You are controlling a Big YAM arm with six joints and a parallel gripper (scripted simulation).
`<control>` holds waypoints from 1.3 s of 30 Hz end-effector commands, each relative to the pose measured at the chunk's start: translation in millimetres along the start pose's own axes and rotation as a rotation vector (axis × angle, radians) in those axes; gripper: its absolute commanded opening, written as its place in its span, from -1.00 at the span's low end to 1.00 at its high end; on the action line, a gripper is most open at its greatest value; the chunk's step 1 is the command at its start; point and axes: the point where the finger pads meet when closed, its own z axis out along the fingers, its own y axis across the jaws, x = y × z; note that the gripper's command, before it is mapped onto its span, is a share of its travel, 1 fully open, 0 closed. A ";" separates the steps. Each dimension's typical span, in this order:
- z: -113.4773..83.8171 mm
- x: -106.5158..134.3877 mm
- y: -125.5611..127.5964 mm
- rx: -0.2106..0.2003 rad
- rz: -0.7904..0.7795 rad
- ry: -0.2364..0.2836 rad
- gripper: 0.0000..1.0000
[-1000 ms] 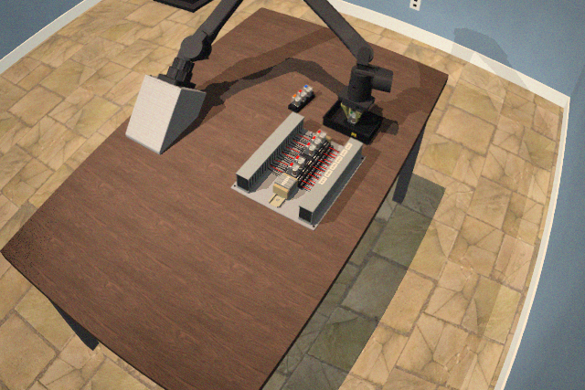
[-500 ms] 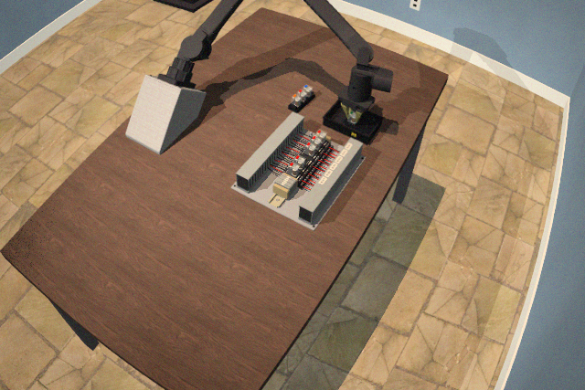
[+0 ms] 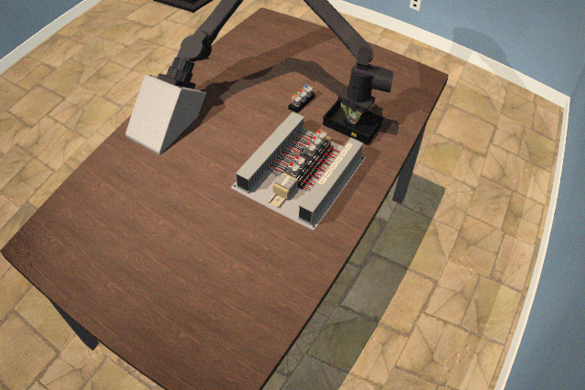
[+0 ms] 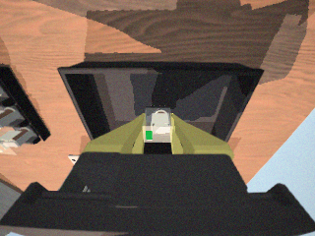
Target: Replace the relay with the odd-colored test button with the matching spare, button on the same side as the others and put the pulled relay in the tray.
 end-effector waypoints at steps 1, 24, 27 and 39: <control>-16.1 -4.9 -10.1 0.044 -0.011 -0.011 -1.00; -16.1 -4.9 -10.0 0.044 -0.011 -0.011 0.17; -16.1 -4.9 -10.0 0.044 -0.011 -0.011 0.17; -16.1 -4.9 -10.0 0.044 -0.011 -0.011 0.17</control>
